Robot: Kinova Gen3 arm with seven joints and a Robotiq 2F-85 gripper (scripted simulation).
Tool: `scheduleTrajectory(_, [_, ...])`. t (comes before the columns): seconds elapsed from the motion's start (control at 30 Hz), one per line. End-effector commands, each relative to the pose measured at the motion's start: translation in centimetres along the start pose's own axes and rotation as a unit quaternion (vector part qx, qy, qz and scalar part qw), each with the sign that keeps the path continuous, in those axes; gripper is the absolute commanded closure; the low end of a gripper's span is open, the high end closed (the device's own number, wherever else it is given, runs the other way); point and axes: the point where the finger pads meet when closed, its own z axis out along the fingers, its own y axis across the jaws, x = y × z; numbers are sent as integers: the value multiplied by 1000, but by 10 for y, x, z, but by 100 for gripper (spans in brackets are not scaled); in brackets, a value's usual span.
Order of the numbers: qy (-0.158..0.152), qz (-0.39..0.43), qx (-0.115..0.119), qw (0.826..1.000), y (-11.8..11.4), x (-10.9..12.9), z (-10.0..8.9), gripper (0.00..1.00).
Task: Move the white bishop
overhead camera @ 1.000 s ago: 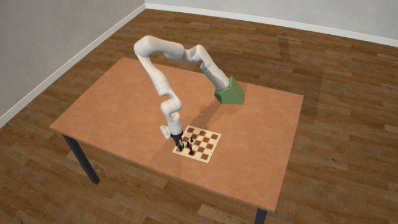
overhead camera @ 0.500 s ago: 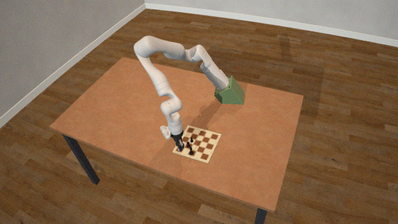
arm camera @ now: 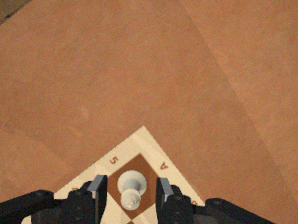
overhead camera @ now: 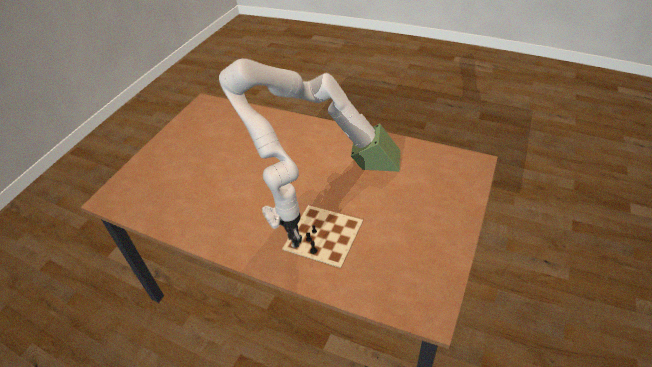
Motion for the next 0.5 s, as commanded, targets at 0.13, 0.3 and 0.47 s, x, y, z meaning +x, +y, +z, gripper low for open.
scheduleTrajectory(0.13, [1, 0, 1, 1000, -1, 0, -1, 63])
scheduleTrajectory(0.3, [1, 0, 1, 1000, -1, 0, -1, 100])
scheduleTrajectory(0.47, [1, 0, 1, 1000, -1, 0, -1, 100])
